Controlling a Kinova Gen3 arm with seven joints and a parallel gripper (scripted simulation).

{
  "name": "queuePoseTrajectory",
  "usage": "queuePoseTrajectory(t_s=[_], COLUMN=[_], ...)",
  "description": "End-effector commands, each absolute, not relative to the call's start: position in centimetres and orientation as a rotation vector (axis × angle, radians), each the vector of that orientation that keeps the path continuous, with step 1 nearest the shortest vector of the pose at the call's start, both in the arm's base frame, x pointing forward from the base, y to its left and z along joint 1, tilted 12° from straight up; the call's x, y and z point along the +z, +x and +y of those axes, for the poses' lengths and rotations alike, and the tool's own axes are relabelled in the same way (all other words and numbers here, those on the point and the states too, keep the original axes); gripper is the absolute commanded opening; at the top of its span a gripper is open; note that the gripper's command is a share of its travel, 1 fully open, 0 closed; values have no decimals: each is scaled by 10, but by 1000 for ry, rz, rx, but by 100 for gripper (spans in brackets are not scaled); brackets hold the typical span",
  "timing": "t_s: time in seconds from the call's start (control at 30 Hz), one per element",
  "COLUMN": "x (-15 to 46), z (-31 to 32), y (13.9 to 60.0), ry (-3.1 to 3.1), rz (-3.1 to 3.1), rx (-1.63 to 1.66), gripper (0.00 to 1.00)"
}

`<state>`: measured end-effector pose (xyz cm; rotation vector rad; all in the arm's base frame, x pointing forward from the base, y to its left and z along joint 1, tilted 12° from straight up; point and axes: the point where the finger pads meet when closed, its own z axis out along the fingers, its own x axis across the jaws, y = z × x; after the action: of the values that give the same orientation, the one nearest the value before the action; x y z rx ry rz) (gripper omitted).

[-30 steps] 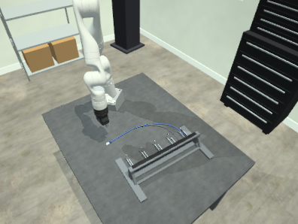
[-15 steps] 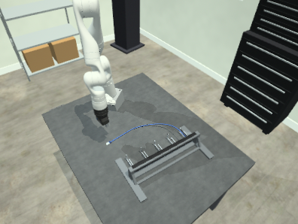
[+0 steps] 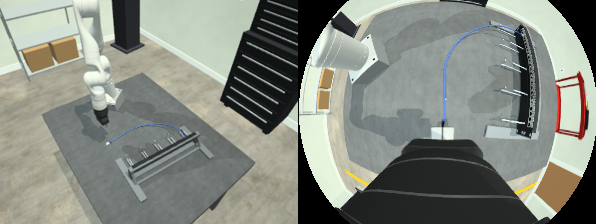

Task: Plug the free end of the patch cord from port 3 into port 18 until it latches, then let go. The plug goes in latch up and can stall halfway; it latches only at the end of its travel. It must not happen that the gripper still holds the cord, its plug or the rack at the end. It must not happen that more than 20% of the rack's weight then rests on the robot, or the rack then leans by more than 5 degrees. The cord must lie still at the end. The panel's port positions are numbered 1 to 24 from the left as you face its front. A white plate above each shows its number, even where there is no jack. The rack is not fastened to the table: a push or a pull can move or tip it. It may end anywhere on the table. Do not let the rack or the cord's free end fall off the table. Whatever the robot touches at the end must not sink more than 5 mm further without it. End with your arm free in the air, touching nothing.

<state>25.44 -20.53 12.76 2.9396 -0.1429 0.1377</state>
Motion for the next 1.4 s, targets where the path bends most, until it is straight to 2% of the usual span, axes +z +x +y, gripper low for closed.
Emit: queuePoseTrajectory(t_s=[0.0, 0.47, 0.8, 1.23, 1.27, 1.37], x=[128, 127, 58, 52, 52, 52], z=[-205, -206, -227, -229, -229, -229], y=[255, 255, 261, 261, 261, 261], ry=[2939, 2939, 2939, 2939, 2939, 2939], rz=[-143, -142, -137, -139, -139, -139], rx=[139, 140, 140, 139, 139, 138], gripper=[0, 0, 0, 0, 73, 73])
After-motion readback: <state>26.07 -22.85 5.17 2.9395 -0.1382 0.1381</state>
